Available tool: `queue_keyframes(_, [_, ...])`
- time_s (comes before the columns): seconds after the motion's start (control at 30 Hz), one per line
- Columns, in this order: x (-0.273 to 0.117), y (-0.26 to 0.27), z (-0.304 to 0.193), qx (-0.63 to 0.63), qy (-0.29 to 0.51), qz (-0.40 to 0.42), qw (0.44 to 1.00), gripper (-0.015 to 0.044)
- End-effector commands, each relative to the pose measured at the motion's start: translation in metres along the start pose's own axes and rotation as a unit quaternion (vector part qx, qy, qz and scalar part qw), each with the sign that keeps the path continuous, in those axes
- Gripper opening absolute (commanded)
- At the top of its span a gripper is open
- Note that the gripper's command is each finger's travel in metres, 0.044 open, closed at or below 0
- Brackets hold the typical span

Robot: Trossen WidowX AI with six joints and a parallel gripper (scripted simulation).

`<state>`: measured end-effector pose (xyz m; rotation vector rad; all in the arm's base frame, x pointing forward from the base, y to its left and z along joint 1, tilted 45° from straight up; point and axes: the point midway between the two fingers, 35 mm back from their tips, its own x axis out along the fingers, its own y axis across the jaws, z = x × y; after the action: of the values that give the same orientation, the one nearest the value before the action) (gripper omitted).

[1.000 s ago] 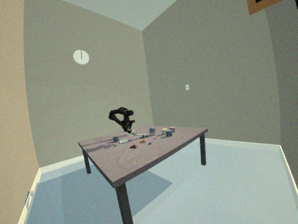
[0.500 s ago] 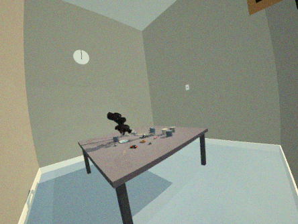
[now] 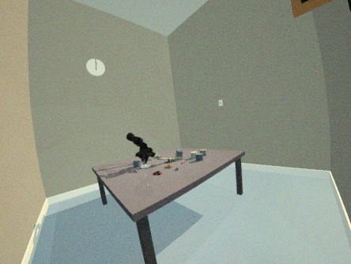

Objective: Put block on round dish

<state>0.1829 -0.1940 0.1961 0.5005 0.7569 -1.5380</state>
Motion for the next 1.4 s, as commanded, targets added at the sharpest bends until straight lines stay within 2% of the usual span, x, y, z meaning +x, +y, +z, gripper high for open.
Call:
queue_keyframes(0.0, [0.007, -0.001, -0.001, -0.002, 0.001, 0.001, 1.0, 0.0])
queue_keyframes(0.57, [0.027, -0.001, -0.001, -0.002, 0.001, 0.001, 1.0, 0.0])
queue_keyframes(1.13, [0.017, 0.001, 0.001, 0.001, 0.0, 0.003, 1.0, 0.044])
queue_keyframes(1.37, [-0.03, 0.0, -0.001, -0.002, 0.003, 0.001, 1.0, 0.044])
